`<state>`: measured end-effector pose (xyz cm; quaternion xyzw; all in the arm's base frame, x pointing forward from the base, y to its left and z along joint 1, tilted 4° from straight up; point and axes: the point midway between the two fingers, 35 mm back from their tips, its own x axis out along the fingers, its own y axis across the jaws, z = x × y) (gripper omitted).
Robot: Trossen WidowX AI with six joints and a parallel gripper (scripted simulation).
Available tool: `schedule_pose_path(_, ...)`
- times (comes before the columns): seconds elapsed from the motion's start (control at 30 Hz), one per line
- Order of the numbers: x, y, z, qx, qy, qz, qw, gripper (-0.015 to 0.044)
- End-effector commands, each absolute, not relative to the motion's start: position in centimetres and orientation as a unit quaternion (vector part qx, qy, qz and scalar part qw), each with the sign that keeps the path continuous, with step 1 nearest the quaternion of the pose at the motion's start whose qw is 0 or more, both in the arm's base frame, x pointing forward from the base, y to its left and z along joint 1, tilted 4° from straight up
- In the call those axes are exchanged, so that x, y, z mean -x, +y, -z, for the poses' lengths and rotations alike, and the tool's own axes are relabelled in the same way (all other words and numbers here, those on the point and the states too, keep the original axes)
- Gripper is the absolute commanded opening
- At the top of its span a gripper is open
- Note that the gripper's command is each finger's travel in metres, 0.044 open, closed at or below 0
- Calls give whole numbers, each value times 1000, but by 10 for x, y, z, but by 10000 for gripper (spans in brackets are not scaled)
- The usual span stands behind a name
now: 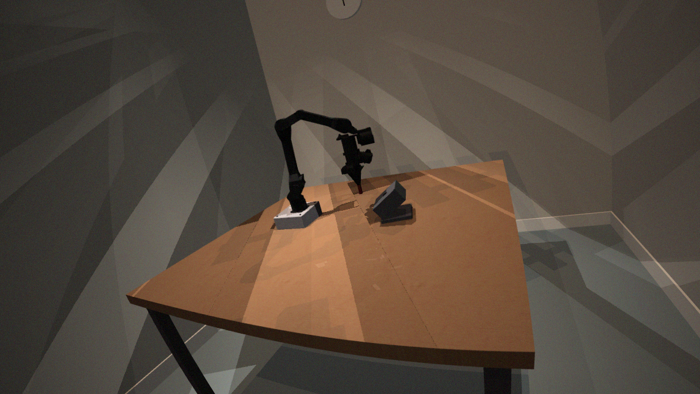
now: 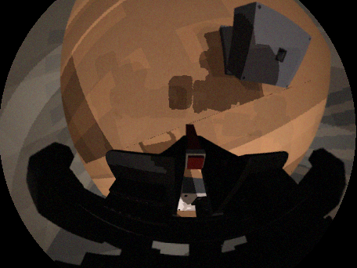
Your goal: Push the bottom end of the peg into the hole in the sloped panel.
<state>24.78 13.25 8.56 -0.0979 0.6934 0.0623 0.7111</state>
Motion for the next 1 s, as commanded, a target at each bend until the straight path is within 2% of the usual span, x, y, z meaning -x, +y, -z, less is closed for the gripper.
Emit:
schedule_pose_path(0.0, -247, 133, -99, 97, 690, -61, 715, 0)
schedule_pose_path(0.97, -268, 112, -112, 75, 655, -93, 746, 0)
